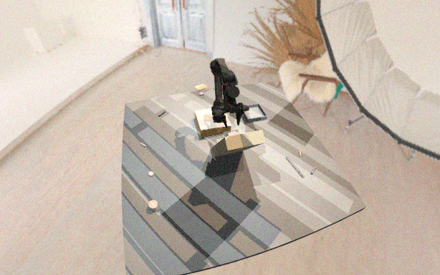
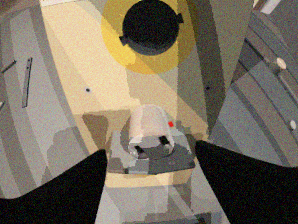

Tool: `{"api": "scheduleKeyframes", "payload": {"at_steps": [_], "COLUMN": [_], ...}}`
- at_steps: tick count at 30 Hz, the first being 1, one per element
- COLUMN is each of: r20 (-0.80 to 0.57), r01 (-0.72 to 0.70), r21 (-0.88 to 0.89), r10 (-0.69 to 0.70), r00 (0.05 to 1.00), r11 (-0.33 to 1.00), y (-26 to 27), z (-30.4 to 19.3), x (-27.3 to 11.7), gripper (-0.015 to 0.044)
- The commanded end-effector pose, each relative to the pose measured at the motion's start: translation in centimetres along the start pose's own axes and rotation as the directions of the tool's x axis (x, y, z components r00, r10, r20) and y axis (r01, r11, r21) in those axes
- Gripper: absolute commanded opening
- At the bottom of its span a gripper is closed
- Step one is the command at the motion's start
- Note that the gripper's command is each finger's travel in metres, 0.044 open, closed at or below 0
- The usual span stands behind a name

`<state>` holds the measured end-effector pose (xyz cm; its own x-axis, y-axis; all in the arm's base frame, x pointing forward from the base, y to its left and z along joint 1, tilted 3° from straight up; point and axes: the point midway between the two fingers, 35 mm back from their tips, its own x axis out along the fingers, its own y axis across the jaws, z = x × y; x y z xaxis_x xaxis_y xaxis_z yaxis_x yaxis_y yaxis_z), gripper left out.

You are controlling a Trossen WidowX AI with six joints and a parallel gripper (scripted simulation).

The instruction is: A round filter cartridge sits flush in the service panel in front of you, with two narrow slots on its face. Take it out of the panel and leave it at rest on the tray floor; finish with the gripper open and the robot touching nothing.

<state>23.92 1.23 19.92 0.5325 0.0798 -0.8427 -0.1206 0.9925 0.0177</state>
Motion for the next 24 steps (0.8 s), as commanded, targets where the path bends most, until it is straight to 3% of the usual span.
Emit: {"api": "scheduleKeyframes", "payload": {"at_steps": [1,24], "r20": [-0.040,-0.038], "r01": [0.005,0.005], "r21": [0.052,0.052], "r10": [-0.003,-0.003], "r00": [0.999,0.999], "r11": [0.999,0.999], "y": [0.1,0.1], "z": [-1.1,-1.1], "x": [0.6,4.1], "gripper": [0.0305,0.0305]}}
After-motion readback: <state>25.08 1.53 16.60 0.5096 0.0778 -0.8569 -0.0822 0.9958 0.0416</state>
